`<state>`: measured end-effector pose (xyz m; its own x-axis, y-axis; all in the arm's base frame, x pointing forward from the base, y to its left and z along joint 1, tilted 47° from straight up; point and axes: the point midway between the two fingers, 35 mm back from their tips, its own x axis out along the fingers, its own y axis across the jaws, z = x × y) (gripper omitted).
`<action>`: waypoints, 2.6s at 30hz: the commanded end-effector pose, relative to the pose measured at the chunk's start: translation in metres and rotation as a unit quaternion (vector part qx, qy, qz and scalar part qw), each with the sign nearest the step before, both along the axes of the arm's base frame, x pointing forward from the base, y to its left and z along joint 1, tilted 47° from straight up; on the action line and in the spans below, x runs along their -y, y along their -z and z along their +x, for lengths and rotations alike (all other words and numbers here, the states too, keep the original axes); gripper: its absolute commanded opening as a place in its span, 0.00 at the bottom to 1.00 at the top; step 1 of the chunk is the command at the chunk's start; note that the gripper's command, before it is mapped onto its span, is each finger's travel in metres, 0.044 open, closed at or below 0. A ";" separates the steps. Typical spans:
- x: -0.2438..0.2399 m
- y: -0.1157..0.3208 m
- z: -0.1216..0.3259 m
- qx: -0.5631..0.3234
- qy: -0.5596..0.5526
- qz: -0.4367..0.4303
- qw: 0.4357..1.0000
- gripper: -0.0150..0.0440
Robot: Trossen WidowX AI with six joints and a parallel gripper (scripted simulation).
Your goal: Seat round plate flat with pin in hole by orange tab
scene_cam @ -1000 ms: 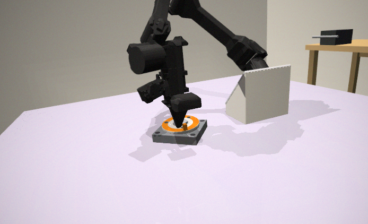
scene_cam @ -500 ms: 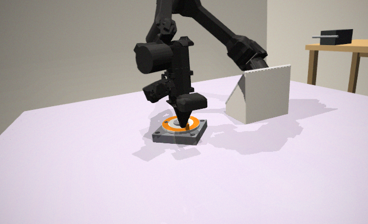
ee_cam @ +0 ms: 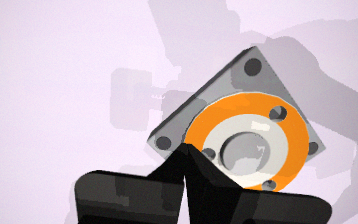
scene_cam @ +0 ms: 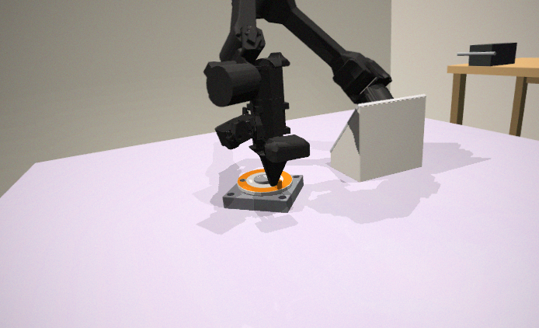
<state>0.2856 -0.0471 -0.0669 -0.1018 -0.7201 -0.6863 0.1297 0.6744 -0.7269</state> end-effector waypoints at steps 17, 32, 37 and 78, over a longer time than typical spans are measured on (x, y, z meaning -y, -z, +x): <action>0.000 -0.001 -0.019 -0.005 0.003 0.002 1.000 0.25; 0.002 -0.004 -0.030 -0.005 0.003 0.002 1.000 0.25; 0.003 -0.006 -0.034 -0.006 0.003 0.002 1.000 0.25; 0.021 -0.036 -0.057 -0.006 0.003 0.002 1.000 0.25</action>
<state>0.2300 -0.0651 -0.0360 -0.1184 -0.7128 -0.6914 0.1252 0.6800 -0.7225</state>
